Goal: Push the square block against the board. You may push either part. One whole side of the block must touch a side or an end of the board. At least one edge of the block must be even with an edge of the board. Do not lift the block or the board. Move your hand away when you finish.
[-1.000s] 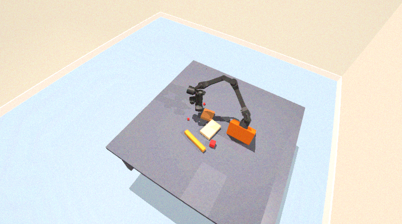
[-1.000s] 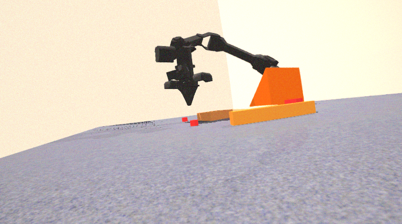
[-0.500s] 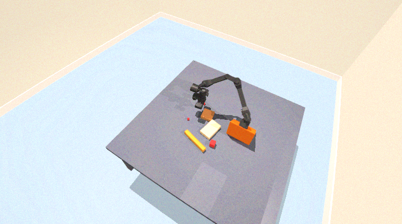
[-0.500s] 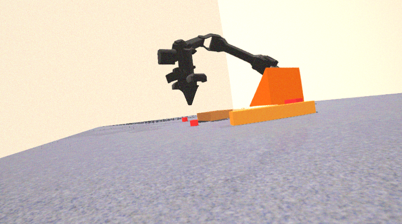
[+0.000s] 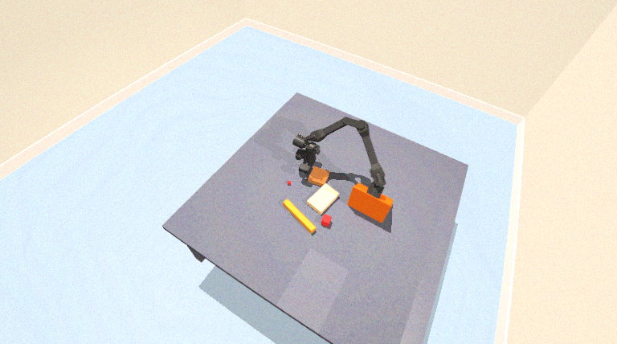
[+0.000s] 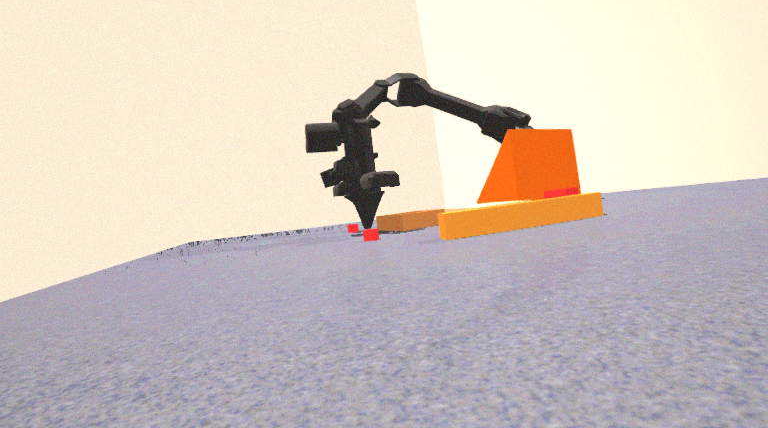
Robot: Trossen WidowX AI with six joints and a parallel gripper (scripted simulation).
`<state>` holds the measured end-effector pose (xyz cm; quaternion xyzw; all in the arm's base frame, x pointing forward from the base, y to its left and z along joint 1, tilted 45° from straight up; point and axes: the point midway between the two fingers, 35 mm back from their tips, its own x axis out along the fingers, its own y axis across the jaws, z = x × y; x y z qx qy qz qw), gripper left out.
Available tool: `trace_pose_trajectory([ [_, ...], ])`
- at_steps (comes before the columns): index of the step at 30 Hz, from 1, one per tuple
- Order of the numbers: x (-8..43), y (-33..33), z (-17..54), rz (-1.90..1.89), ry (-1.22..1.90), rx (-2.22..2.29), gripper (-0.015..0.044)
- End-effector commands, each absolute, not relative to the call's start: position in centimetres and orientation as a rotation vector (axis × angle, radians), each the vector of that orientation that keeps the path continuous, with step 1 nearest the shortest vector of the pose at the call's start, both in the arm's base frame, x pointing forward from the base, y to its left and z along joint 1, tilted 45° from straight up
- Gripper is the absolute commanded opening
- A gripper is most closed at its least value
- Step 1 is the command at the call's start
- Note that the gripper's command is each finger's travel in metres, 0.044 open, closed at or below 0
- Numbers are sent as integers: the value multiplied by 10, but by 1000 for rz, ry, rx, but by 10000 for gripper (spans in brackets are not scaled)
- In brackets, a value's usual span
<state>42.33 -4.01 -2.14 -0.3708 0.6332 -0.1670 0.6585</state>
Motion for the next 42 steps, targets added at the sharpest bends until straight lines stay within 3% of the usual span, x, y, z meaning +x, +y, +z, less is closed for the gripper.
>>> trace_pose_trajectory([
  [1, 419, -43, -22, -377, 1439, -849, 0],
  [42, 381, -55, -18, -377, 1441, -850, 0],
])
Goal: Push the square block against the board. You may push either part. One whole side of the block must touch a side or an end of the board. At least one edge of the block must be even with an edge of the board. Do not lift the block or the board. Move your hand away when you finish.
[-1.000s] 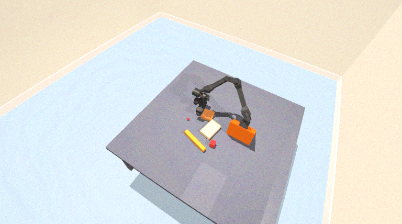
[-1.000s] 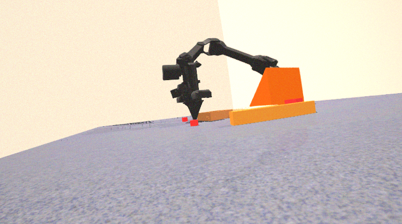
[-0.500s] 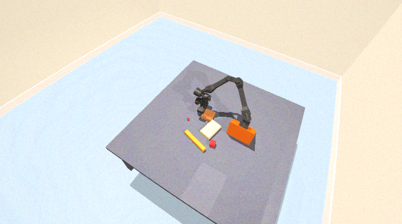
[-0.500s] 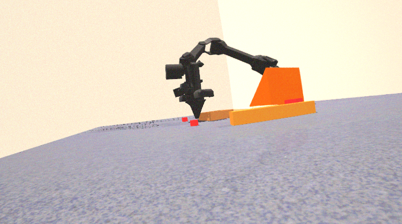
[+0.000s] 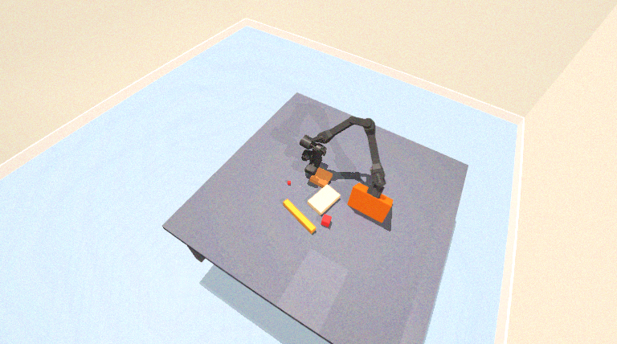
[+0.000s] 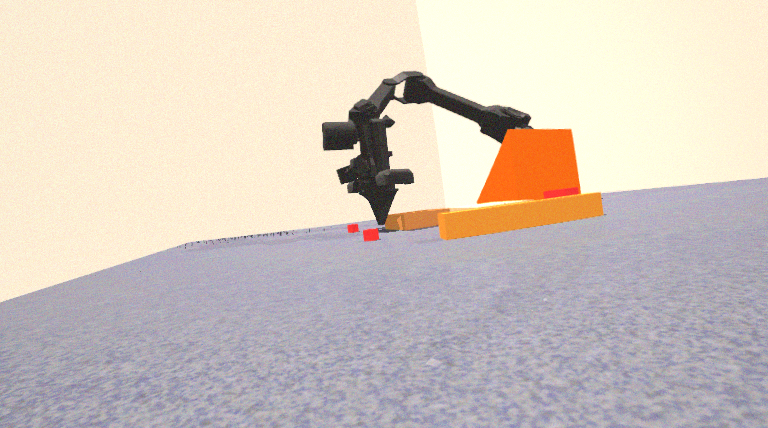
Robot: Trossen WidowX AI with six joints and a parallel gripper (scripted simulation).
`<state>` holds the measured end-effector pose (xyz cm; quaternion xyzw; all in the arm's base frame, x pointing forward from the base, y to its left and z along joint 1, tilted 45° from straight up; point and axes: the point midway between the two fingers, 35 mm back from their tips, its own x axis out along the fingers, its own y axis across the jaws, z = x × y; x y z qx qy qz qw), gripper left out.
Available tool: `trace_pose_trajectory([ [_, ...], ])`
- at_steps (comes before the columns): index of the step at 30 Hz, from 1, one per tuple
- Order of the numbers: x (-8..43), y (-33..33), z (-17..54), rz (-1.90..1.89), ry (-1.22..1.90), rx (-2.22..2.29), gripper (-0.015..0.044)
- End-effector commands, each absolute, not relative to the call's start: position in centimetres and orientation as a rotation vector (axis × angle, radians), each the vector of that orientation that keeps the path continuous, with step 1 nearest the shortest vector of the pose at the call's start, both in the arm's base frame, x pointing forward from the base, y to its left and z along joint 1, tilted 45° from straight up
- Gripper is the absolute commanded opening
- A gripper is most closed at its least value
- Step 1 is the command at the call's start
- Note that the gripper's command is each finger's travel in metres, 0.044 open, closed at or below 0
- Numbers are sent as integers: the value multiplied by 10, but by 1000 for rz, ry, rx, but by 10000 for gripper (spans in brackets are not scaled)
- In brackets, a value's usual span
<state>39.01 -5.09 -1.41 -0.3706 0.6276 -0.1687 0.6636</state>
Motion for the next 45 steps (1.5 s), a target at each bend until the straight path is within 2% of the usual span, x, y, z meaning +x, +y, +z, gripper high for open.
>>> trace_pose_trajectory([
  [1, 380, -55, -18, -377, 1441, -850, 0],
  [34, 348, -62, -17, -376, 1443, -851, 0],
  [45, 362, -59, -17, -377, 1442, -850, 0],
])
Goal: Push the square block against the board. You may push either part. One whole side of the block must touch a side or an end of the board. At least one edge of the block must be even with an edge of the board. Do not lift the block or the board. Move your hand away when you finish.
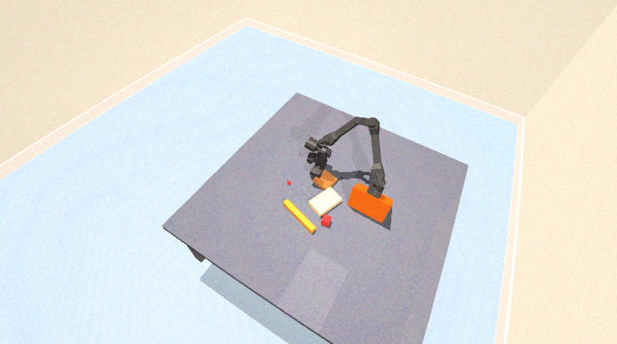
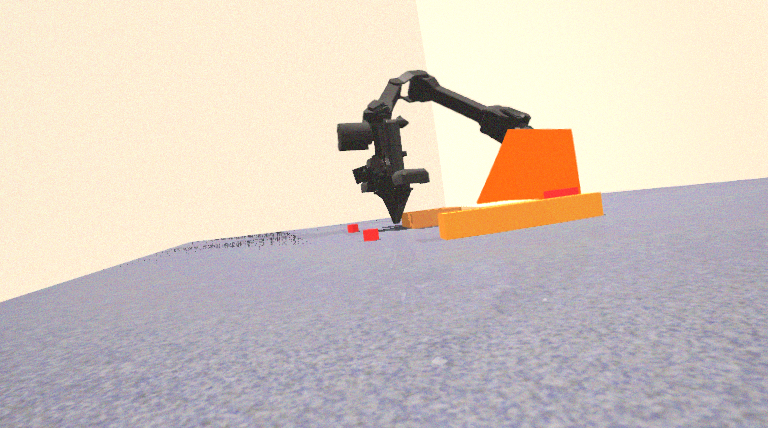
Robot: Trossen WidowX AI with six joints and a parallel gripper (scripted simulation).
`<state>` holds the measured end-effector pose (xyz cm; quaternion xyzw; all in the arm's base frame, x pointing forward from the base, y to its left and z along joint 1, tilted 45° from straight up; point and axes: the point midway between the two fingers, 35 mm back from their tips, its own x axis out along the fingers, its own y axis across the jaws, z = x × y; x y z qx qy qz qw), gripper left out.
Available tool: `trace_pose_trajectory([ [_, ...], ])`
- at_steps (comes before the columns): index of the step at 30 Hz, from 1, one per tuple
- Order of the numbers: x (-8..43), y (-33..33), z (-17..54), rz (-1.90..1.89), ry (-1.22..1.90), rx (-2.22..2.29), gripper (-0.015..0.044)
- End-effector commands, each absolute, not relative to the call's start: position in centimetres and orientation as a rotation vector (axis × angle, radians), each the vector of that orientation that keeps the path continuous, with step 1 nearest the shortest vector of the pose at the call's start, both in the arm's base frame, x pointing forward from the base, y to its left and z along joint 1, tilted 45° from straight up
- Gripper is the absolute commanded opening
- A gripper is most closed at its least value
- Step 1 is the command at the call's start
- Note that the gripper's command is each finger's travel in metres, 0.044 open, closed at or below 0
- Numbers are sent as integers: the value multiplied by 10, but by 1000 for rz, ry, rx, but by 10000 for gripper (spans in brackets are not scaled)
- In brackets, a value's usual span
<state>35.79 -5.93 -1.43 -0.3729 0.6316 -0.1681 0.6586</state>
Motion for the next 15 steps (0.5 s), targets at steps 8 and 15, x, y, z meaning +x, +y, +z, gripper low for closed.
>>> trace_pose_trajectory([
  [8, 374, -56, -18, -377, 1441, -850, 0],
  [15, 385, -54, -18, -377, 1441, -850, 0],
])
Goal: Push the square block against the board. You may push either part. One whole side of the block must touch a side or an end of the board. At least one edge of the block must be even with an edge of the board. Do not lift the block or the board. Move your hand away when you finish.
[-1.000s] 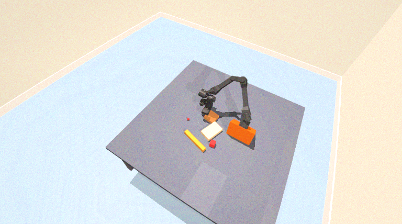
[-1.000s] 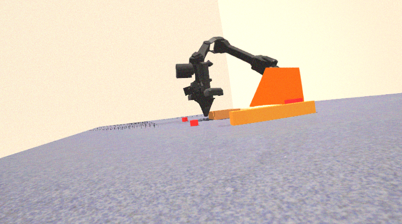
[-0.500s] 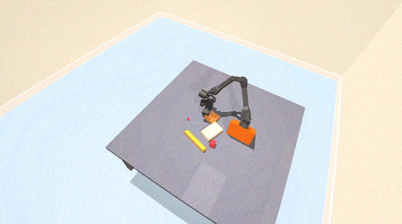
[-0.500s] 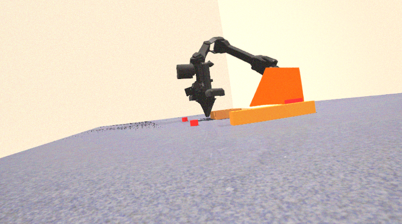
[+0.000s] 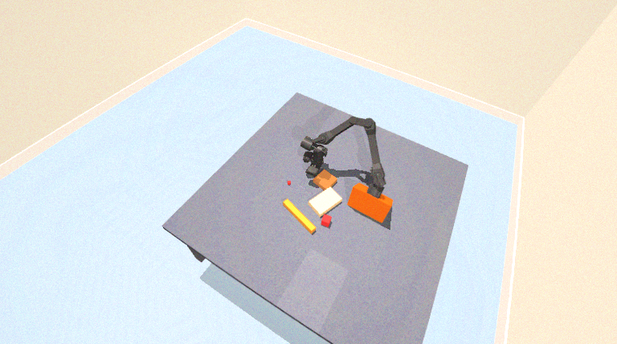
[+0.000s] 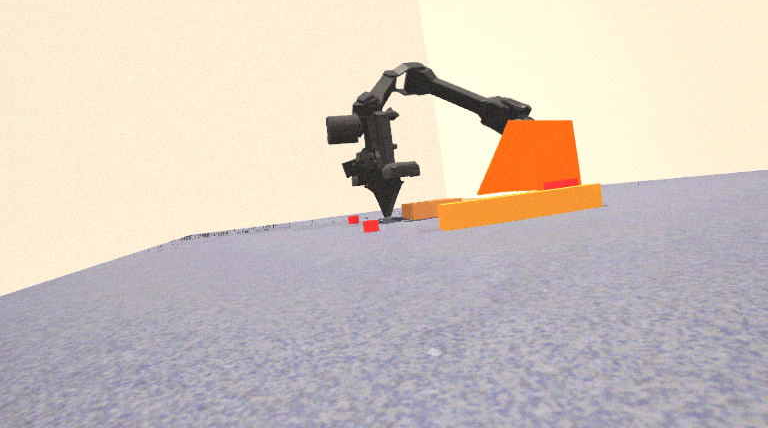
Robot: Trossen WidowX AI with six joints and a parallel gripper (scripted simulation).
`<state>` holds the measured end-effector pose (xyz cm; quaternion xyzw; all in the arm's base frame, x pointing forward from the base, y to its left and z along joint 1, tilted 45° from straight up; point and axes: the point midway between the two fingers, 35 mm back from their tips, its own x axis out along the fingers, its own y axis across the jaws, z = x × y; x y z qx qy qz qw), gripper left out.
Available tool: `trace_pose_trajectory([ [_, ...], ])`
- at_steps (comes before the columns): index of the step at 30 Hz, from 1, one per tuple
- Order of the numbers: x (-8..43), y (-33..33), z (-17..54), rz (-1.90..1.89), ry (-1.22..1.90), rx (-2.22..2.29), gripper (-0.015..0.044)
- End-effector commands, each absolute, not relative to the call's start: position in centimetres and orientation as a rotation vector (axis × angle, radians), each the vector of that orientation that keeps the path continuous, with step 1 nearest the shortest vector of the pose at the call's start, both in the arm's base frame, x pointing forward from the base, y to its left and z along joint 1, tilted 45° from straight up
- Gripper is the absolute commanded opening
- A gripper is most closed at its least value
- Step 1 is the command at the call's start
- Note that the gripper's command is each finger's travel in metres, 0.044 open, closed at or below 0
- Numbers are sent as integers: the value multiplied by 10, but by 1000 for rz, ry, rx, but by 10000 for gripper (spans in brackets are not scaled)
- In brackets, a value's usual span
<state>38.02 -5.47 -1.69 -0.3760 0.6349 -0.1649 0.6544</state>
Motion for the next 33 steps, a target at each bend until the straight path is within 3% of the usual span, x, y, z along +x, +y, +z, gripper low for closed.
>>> trace_pose_trajectory([
  [1, 387, -53, -18, -377, 1441, -850, 0],
  [12, 403, -49, -19, -377, 1440, -849, 0],
  [18, 391, -12, 20, -375, 1440, -847, 0],
  [33, 369, -22, 29, -592, 1334, -584, 0],
])
